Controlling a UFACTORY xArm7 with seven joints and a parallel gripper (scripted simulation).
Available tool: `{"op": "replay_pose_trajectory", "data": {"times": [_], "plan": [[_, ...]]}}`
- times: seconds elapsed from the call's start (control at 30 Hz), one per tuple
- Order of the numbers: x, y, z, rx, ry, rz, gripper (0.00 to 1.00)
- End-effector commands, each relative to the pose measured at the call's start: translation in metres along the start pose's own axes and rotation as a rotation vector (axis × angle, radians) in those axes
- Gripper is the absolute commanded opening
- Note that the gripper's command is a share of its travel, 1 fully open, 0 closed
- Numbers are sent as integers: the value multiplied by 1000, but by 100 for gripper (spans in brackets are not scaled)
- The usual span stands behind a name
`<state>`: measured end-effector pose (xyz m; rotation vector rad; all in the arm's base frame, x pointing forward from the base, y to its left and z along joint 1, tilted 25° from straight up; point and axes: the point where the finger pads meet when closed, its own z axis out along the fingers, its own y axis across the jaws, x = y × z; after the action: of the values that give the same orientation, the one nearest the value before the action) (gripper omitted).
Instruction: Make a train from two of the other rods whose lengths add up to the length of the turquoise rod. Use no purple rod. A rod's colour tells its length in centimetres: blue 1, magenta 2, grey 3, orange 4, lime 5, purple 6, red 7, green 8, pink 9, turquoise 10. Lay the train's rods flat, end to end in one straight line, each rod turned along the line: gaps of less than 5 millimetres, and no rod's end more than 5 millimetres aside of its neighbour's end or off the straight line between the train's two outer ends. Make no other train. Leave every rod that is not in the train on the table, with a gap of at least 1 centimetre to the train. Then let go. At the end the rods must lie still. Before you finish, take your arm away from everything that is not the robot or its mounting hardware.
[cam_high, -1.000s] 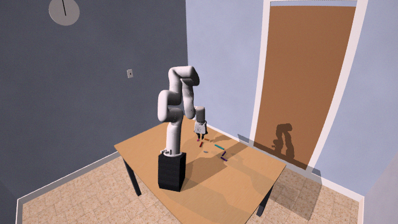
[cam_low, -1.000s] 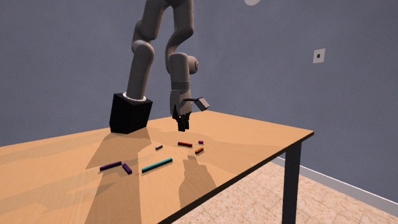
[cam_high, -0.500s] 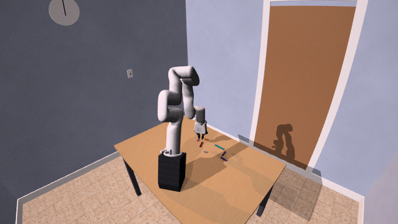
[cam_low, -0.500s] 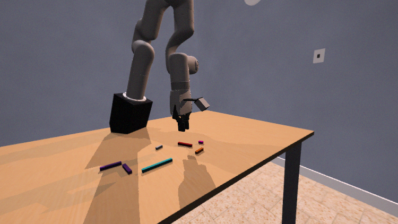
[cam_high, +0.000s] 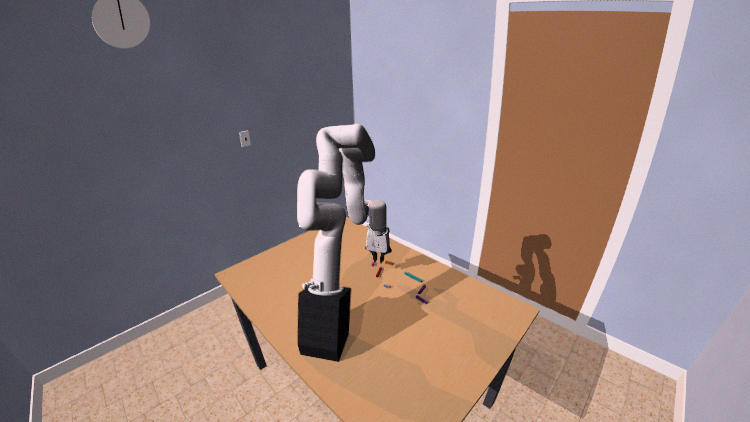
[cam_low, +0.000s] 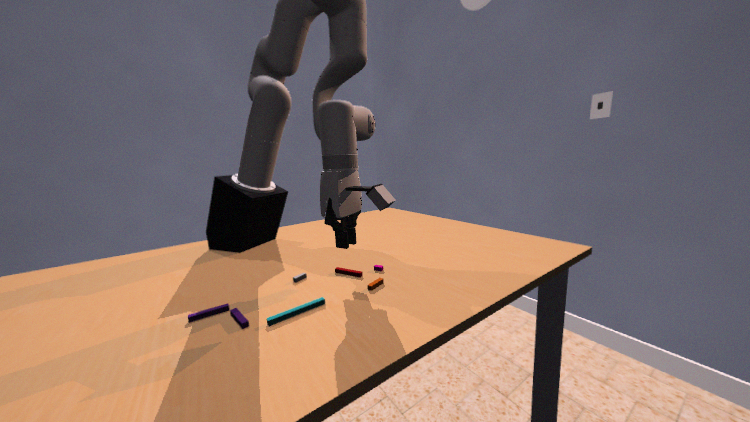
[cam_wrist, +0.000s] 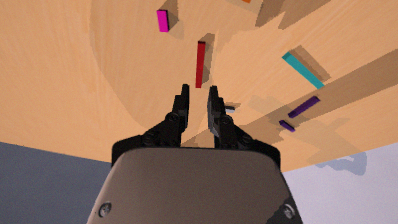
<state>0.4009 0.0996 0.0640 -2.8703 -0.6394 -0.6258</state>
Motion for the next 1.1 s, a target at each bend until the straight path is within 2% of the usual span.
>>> {"op": "replay_pose_trajectory", "data": {"times": [0.0,0.37,1.07], "plan": [[1,0,2,-1,3,0,24],[1,0,10,0,3,0,24],[1,0,45,0,4,0,24]]}}
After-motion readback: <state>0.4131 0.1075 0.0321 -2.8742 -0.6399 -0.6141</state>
